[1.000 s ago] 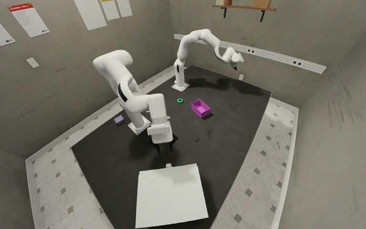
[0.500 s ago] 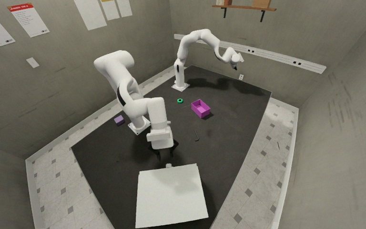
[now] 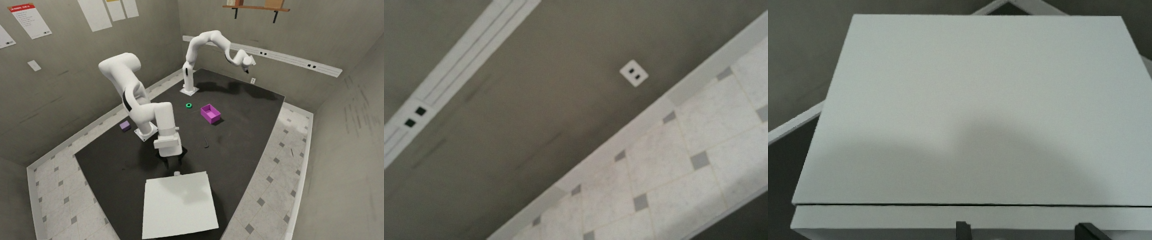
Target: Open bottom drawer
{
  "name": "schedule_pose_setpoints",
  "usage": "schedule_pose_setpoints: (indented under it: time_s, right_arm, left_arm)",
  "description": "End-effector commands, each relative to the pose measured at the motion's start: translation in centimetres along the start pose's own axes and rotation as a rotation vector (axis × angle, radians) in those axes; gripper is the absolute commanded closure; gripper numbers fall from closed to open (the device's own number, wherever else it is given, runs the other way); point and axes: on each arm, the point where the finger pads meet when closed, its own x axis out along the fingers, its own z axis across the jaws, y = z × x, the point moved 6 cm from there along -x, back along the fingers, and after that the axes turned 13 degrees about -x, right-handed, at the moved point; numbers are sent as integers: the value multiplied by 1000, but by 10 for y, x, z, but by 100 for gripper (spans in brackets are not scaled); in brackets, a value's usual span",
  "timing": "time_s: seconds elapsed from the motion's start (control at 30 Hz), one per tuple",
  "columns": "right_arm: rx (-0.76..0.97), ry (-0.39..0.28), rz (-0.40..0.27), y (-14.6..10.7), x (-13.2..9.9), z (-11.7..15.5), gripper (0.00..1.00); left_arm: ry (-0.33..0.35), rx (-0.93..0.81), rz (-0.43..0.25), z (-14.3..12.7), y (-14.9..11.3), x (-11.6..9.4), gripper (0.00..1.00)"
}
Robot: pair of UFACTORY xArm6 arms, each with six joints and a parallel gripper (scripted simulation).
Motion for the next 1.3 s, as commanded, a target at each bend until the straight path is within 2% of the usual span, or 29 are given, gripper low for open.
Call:
schedule_pose_setpoints:
  time_s: [0.0,0.8,1.27]
  right_arm:
    - [2,2,4,2,-1,0,40]
    - [2,2,4,-3,6,-1,40]
    - [2,2,4,-22,34,-6,40]
  left_arm:
    - [-2,-4,2,-1,2,-1,0]
    - [-2,-4,2,-1,2,-1,0]
    - [-2,-4,2,-1,2,-1,0]
